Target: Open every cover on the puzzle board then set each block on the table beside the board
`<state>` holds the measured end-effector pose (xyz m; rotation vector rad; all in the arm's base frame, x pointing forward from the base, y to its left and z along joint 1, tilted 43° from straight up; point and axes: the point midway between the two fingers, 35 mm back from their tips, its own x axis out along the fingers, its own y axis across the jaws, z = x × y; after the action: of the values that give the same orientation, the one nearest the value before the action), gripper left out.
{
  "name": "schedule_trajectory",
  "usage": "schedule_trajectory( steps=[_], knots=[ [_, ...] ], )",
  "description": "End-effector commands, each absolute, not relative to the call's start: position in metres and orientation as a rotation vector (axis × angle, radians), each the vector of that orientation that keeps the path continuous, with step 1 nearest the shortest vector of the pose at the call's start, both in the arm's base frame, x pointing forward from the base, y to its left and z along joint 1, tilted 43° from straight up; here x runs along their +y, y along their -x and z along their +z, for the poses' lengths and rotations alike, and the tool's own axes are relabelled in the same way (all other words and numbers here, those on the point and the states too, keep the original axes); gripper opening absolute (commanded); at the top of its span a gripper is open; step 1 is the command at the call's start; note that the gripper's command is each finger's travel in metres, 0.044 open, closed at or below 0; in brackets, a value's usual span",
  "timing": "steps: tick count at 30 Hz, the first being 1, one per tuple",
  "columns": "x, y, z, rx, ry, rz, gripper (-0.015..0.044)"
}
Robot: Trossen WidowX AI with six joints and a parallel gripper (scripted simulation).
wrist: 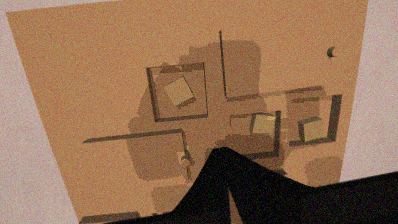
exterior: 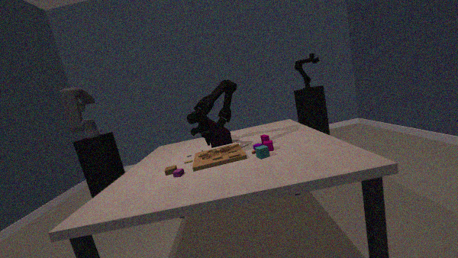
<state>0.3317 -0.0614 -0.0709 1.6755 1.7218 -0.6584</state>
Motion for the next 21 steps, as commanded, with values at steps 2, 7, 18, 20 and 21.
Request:
schedule_trajectory(
  steps=[2,7,18,20,21],
  knots=[
    [-0.061,-0.308,-0.067,1.714,-1.658,-0.639,0.0000],
    [-0.057,-0.282,-0.065,1.716,-1.644,-0.620,0.0000],
    [-0.042,-0.226,-0.061,1.721,-1.617,-0.578,0.0000],
    [-0.041,-0.225,-0.061,1.721,-1.616,-0.577,0.0000],
    [-0.040,-0.225,-0.062,1.721,-1.616,-0.577,0.0000]
  ],
)
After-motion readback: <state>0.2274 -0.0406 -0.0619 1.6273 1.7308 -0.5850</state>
